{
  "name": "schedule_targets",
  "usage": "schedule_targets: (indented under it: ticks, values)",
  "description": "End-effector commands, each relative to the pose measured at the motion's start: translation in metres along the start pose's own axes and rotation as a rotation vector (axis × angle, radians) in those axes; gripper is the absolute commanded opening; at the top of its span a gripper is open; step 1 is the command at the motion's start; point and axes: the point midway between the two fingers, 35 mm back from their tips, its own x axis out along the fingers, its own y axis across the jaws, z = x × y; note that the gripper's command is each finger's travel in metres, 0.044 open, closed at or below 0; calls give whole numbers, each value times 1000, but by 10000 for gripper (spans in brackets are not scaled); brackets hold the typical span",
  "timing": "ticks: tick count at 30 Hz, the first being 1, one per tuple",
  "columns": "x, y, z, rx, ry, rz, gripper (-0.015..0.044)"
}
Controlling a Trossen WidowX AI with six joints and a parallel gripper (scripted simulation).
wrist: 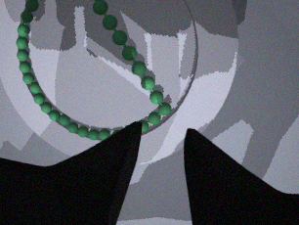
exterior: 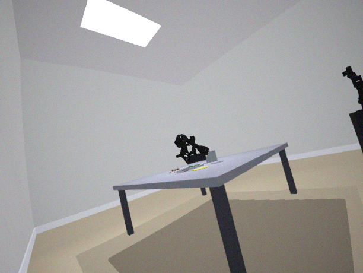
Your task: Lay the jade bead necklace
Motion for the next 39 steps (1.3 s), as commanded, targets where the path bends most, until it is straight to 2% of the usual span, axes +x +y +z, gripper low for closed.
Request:
schedule_targets:
  ticks: [1, 6, 10, 31, 36, 39]
  values:
    - [1, -1, -2, -24, 0, -4, 120]
    - [18, -1, -3, -23, 1, -4, 120]
    - [11, -1, -1, -17, -3, -1, 120]
    - [39, -1, -3, -23, 1, -5, 120]
    - [37, -2, -2, -16, 1, -1, 0]
    - [37, -2, -2, -16, 1, -1, 0]
